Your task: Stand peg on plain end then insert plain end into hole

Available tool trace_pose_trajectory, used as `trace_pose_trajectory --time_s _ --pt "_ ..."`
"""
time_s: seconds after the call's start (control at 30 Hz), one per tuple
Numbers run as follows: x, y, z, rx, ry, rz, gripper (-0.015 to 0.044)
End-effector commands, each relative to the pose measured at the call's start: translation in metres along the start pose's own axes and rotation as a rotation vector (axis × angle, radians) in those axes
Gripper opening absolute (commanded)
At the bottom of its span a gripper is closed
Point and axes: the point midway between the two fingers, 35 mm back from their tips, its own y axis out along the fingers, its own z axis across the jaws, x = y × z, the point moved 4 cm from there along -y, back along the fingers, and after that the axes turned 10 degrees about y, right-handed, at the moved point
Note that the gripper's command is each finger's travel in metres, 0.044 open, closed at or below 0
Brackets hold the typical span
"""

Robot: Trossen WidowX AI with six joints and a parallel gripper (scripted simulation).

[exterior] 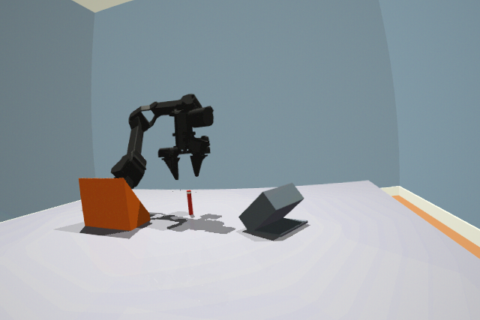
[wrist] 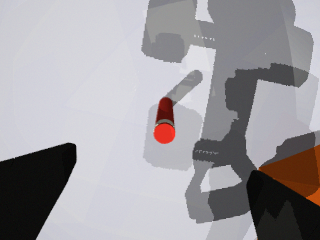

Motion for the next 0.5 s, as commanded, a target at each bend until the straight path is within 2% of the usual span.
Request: trace_pose_trajectory --time_s 0.0,0.47 --pt "0.002 0.0 0.0 0.01 0.004 0.012 0.044" --pt "0.002 0.021 0.001 0.01 0.048 0.011 0.044"
